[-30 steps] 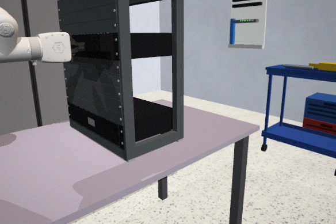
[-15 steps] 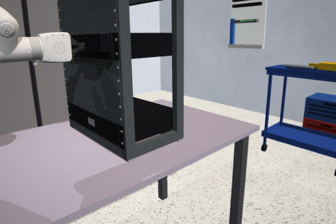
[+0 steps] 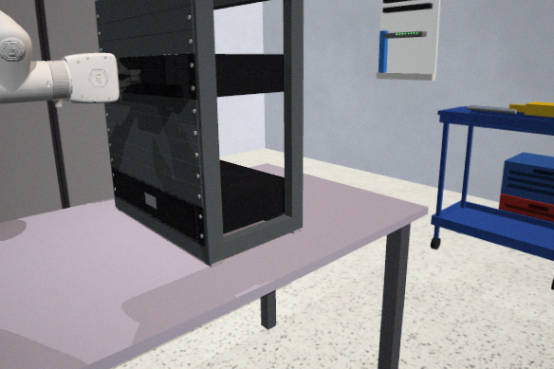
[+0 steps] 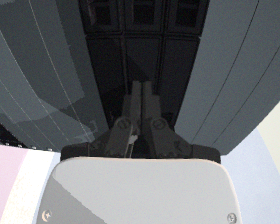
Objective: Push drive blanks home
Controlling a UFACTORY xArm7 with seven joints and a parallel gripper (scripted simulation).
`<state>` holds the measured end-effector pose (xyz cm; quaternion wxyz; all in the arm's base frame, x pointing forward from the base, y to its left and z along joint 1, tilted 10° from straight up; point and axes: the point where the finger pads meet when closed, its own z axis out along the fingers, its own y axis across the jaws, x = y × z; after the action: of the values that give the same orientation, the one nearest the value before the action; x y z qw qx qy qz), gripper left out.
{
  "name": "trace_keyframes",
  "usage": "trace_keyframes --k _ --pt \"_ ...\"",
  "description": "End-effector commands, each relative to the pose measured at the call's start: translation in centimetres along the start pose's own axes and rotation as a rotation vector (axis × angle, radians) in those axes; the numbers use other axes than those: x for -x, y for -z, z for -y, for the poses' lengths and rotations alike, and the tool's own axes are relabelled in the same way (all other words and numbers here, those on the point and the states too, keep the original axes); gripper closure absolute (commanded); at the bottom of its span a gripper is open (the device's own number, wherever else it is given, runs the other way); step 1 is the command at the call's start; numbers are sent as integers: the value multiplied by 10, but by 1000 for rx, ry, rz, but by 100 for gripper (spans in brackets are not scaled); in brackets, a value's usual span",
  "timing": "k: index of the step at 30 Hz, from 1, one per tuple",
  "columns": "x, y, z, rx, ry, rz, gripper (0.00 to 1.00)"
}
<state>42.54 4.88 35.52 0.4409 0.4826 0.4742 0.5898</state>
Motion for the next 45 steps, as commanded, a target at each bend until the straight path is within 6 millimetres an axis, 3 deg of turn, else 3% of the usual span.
trace_keyframes --k 1,11,26,45 --pt "0 -2 -1 2 3 1 100" --pt "0 9 -1 2 3 1 100" --pt "0 87 -1 2 3 1 100" --pt "9 95 -1 2 3 1 100"
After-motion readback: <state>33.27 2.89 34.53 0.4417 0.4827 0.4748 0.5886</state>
